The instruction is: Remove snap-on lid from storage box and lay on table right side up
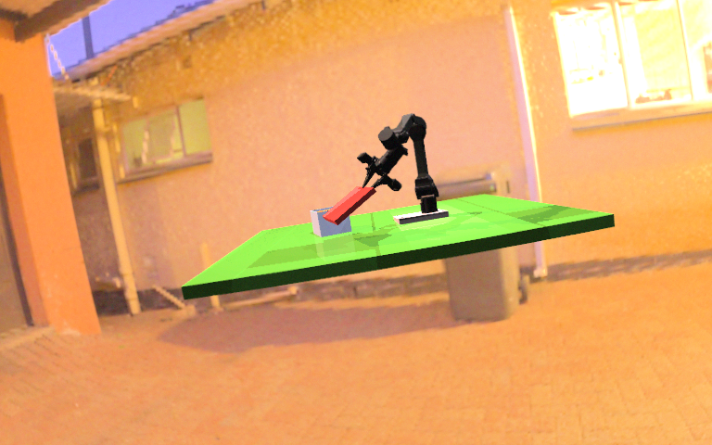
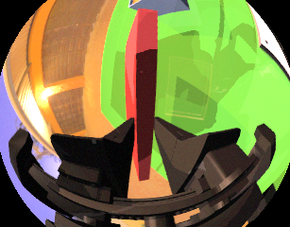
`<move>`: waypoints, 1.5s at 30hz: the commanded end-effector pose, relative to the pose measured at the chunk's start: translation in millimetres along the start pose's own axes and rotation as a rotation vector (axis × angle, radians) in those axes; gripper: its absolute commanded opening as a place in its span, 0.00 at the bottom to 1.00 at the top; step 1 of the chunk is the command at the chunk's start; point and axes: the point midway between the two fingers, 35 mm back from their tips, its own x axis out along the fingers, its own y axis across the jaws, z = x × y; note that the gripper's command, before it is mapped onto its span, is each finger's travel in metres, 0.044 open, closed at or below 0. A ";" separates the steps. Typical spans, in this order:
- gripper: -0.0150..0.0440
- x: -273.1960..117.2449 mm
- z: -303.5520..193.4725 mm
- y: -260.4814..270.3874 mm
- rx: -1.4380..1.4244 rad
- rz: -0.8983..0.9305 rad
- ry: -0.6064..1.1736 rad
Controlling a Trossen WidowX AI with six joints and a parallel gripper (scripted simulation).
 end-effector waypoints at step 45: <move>0.25 24.6 -0.2 -27.5 0.001 0.006 -0.001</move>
